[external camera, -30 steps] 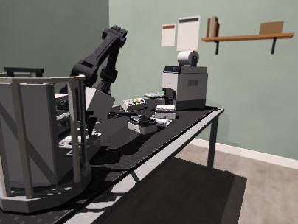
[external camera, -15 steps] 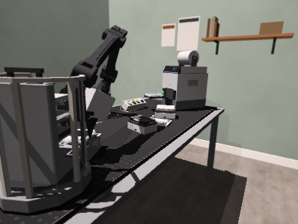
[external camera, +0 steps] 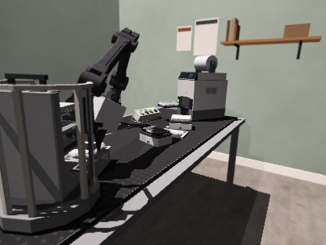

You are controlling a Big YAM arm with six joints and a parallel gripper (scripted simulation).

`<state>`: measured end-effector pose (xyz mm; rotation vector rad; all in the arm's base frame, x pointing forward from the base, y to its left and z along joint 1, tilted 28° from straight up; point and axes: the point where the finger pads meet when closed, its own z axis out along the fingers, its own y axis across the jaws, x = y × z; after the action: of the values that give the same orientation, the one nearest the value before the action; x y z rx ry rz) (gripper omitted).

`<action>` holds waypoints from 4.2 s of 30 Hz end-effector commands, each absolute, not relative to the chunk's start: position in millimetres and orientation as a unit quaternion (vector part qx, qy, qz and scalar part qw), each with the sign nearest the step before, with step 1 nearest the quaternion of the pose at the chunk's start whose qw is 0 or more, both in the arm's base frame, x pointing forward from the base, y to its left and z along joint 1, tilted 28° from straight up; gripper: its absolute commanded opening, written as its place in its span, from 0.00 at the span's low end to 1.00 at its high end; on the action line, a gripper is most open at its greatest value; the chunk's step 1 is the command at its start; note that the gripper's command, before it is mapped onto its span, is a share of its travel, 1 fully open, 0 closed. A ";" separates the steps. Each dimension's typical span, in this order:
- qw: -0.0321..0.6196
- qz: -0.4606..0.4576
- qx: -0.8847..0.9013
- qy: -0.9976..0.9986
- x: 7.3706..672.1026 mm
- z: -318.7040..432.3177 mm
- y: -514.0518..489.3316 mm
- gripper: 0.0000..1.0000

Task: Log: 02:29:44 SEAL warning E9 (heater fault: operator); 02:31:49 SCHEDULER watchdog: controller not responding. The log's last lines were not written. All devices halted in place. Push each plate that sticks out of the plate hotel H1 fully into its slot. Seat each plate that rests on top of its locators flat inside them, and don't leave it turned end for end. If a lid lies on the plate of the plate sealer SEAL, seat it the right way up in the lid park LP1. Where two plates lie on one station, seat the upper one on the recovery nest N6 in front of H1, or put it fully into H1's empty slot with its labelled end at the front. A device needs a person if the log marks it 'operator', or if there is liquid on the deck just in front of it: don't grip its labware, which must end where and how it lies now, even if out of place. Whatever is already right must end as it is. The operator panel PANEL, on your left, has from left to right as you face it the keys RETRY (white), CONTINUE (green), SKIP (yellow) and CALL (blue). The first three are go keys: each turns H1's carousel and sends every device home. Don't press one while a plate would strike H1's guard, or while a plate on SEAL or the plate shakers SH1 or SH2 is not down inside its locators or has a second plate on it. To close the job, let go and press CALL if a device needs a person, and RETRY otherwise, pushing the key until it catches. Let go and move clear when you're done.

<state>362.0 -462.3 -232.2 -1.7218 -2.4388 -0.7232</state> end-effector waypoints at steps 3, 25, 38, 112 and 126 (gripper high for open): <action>0.037 -0.236 -0.560 -0.793 368.8 -243.3 -456.9 0.84; 0.039 -0.236 -0.560 -0.793 368.3 -246.3 -454.2 0.84; 0.037 -0.236 -0.560 -0.793 369.3 -245.3 -456.1 0.84; 0.035 -0.235 -0.559 -0.795 372.0 -243.6 -458.7 1.00; 0.035 -0.235 -0.559 -0.795 372.0 -243.6 -458.7 1.00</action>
<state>362.6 -460.7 -235.6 -1.7223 -2.4382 -0.7235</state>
